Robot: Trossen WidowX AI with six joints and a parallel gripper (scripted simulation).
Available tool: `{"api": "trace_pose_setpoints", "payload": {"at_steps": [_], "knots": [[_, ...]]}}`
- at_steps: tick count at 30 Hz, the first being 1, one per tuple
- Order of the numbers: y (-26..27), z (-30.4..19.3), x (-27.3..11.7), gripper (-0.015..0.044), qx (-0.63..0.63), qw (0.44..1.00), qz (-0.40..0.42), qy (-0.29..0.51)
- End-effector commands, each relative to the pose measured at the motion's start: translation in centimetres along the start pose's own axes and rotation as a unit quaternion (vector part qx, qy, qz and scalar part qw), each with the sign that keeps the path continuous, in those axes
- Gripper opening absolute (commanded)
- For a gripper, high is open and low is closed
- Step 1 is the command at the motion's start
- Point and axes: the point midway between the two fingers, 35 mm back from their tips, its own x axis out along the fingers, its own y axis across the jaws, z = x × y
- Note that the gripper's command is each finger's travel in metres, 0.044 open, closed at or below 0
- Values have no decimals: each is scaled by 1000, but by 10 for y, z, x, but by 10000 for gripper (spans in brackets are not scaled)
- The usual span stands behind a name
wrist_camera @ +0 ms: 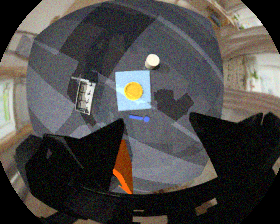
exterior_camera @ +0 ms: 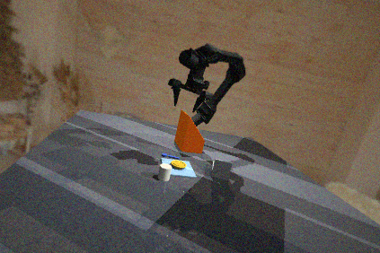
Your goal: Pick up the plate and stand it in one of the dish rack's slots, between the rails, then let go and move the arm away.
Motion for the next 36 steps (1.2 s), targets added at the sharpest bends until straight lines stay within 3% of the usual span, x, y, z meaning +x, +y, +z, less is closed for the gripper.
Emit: {"api": "trace_pose_setpoints", "payload": {"at_steps": [1,4,10,18,36], "knots": [[10,16,42,400,9,998,50,39],[16,22,68,400,14,995,76,65],[19,23,82,400,20,995,76,68],[47,18,178,400,16,994,80,66],[50,16,203,400,14,994,80,66]]}}
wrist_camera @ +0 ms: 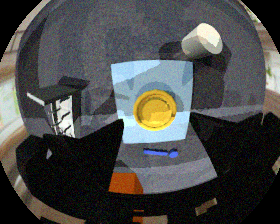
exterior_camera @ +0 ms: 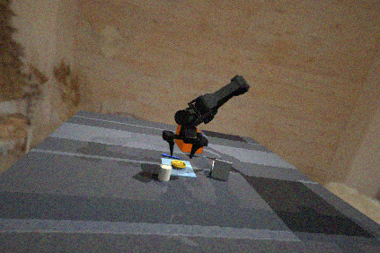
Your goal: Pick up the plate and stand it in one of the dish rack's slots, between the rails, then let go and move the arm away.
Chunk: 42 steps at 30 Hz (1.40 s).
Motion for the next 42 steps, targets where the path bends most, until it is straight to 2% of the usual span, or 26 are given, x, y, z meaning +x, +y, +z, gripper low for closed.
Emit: {"api": "trace_pose_setpoints", "payload": {"at_steps": [1,24,28,32,42], "knots": [[0,-3,9,400,5,1000,3,3],[-1,-5,44,400,5,1000,5,3],[-1,-5,44,376,5,1000,5,3],[-1,-5,44,376,5,1000,5,3],[-1,-5,44,309,5,1000,5,3]]}}
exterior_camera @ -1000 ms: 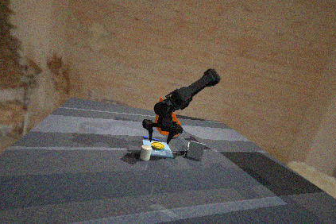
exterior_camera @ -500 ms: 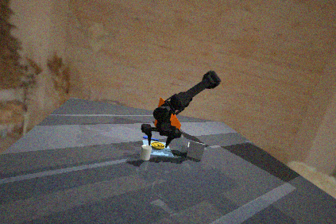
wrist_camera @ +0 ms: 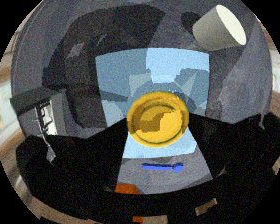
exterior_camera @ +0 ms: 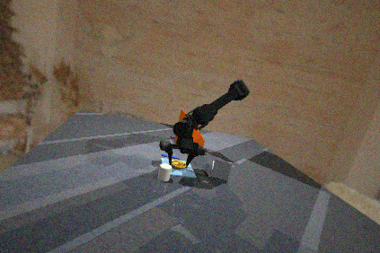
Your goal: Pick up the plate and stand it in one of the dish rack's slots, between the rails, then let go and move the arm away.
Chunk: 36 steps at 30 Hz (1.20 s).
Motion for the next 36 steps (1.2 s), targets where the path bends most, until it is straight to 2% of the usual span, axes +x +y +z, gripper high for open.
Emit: {"api": "trace_pose_setpoints", "payload": {"at_steps": [1,4,13,22,36], "knots": [[0,0,1,302,2,1000,1,0],[-1,1,-3,224,2,1000,0,-1],[-7,11,-58,0,2,1000,-7,-4],[-9,13,-113,0,3,1000,-7,-3],[-10,13,-173,0,3,1000,-3,0]]}}
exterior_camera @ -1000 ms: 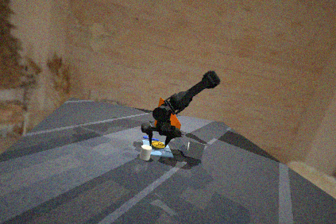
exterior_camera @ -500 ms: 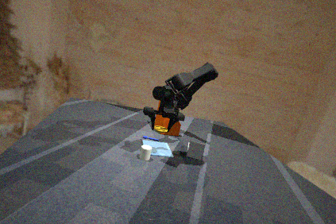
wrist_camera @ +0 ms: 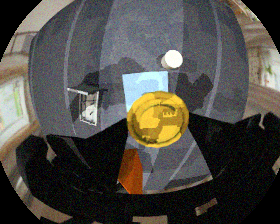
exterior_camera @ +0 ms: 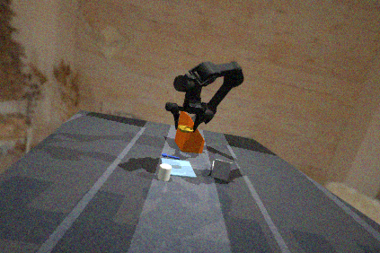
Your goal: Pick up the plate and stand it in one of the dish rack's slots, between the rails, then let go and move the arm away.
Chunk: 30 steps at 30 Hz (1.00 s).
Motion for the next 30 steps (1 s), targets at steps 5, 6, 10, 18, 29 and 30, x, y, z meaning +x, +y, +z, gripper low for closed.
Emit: {"api": "trace_pose_setpoints", "payload": {"at_steps": [5,6,10,18,29,30], "knots": [[13,0,-12,0,40,999,-1,2],[18,0,-13,0,57,998,-1,2],[38,-1,-17,0,126,992,-2,2],[77,-7,-22,0,262,965,-4,1],[128,-22,-24,0,439,899,-4,1],[133,-24,-24,0,454,891,-4,1]]}}
